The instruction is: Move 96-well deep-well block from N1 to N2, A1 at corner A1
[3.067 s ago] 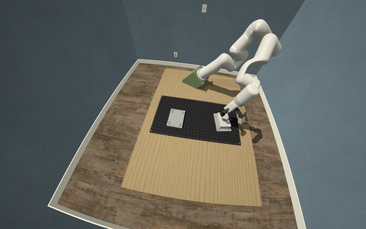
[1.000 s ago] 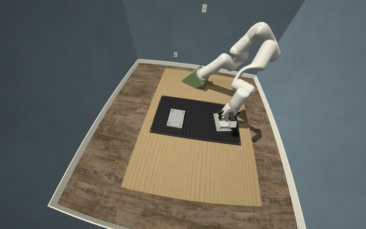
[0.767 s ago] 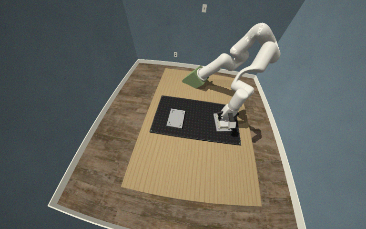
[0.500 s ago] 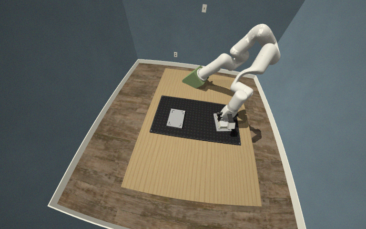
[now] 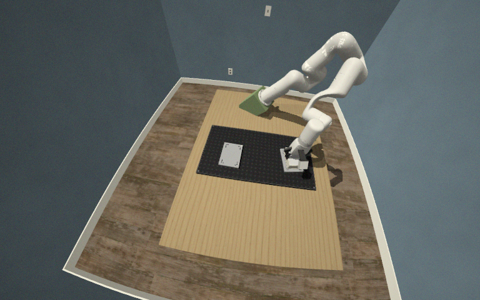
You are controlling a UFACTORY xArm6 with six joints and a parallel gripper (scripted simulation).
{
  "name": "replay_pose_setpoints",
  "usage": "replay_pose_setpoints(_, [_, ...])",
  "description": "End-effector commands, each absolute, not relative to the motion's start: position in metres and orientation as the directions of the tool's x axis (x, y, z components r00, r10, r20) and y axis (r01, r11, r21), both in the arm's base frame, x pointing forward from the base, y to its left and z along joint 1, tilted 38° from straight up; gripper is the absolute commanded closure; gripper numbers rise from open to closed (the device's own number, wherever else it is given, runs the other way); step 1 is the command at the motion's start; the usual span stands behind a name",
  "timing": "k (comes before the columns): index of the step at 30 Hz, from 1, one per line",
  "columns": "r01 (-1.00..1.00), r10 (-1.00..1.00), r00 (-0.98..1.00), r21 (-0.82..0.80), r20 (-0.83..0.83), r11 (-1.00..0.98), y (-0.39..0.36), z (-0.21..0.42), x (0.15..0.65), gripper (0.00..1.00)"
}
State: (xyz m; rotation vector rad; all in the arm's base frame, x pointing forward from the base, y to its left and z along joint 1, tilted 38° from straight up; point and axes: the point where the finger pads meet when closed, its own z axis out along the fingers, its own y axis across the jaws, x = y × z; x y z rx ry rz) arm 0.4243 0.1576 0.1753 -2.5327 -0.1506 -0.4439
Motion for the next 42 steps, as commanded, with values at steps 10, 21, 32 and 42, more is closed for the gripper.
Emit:
replay_pose_setpoints(10, [0.199, 0.013, 0.938, -0.508, 0.346, -0.838, 0.161, 0.171, 0.427, 0.00])
replay_pose_setpoints(21, [0.199, 0.013, 0.938, -0.508, 0.346, -0.838, 0.165, 0.165, 0.429, 0.00])
replay_pose_setpoints(32, [0.199, 0.013, 0.938, -0.508, 0.346, -0.838, 0.168, 0.161, 0.431, 0.00])
replay_pose_setpoints(42, [0.199, 0.013, 0.938, -0.508, 0.346, -0.838, 0.168, 0.161, 0.431, 0.00])
